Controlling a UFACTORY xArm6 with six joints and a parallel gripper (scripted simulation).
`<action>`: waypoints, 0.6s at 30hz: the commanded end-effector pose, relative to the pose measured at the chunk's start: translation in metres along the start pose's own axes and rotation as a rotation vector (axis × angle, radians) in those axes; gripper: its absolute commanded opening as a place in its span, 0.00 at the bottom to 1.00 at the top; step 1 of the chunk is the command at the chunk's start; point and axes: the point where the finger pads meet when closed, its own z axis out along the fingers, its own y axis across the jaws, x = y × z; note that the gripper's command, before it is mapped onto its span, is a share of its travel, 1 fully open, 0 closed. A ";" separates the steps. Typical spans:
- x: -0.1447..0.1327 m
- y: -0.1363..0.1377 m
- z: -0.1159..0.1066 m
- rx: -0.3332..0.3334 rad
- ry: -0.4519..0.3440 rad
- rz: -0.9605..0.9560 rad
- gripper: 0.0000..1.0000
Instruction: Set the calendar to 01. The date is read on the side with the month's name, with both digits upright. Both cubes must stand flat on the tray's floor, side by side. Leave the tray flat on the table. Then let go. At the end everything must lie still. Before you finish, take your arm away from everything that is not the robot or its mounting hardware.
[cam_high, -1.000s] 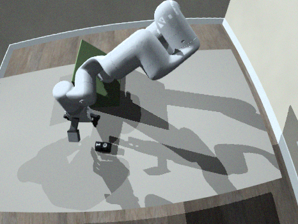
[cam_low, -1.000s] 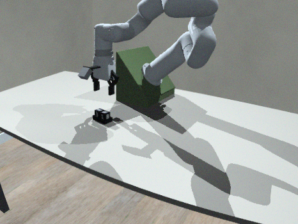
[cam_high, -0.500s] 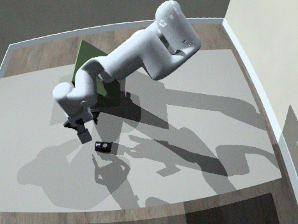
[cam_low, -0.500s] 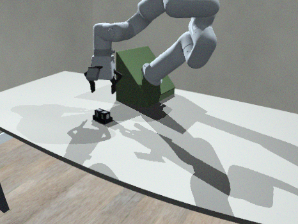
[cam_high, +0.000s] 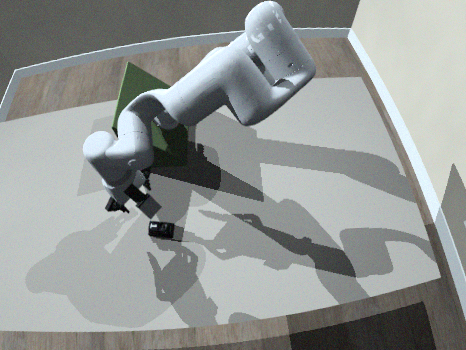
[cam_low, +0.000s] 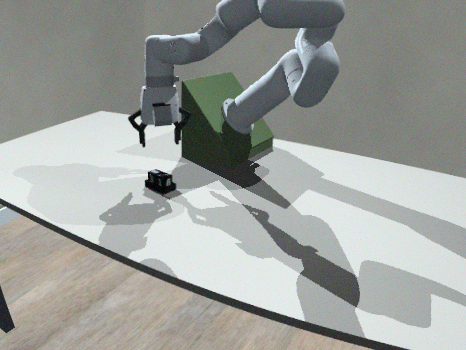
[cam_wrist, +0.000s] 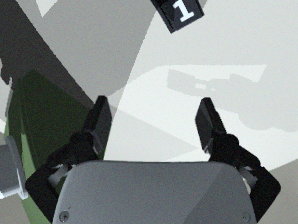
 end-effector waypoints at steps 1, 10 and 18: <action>0.003 0.002 -0.002 -0.009 0.007 -0.175 1.00; 0.009 0.005 -0.004 -0.010 0.006 -0.466 1.00; 0.014 0.007 -0.006 -0.011 0.004 -0.710 1.00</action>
